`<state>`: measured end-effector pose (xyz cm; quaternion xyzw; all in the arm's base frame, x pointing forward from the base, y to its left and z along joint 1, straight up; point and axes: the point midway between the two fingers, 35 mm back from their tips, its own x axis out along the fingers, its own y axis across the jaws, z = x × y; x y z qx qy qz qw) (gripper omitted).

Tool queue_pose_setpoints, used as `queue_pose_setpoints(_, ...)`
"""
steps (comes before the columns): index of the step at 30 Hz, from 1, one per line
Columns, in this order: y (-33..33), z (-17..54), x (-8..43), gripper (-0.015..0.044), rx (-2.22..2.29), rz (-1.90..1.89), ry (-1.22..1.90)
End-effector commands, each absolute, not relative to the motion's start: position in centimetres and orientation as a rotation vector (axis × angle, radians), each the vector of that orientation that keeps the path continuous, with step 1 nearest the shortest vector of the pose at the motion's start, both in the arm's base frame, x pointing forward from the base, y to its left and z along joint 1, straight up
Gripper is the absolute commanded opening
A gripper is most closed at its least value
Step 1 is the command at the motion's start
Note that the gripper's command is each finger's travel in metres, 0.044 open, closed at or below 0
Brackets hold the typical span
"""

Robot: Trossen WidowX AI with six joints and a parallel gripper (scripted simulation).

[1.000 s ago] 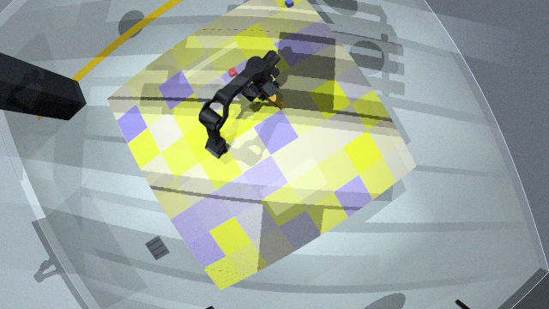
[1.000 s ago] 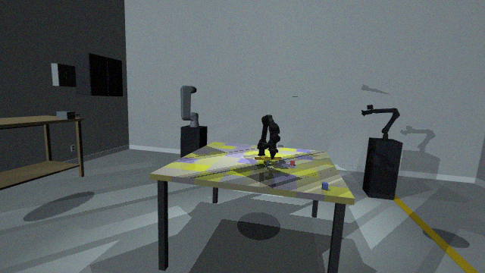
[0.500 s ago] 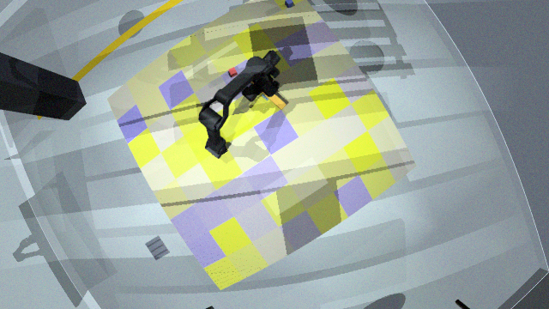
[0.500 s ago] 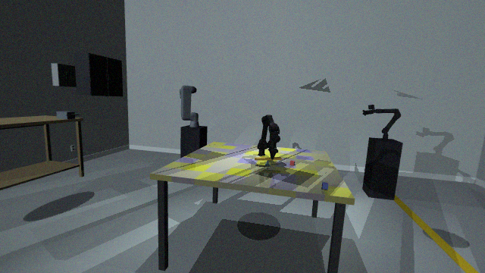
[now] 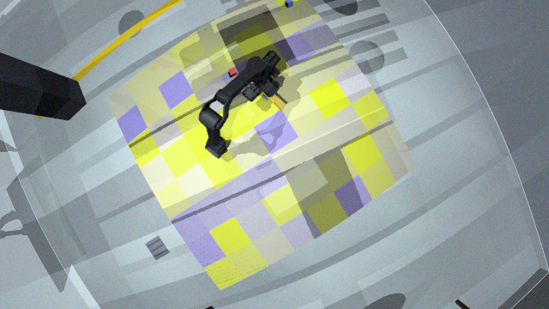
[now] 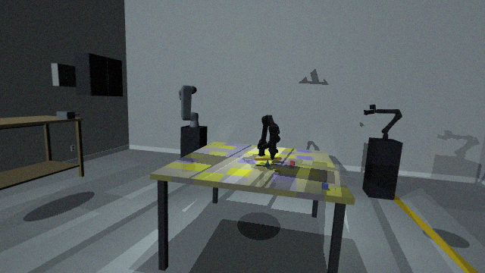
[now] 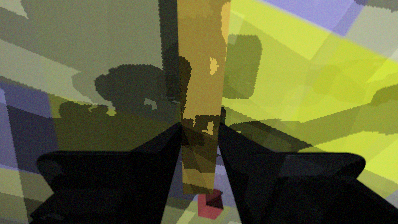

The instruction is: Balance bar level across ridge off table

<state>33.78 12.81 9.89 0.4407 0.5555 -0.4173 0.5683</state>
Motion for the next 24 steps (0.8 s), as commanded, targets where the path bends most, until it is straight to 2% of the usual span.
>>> queue_pose_setpoints(1,12.77,9.82,33.8,0.0,1.035,-0.981,1.302)
queue_pose_setpoints(24,12.76,9.62,33.79,0.0,1.035,-0.981,1.303)
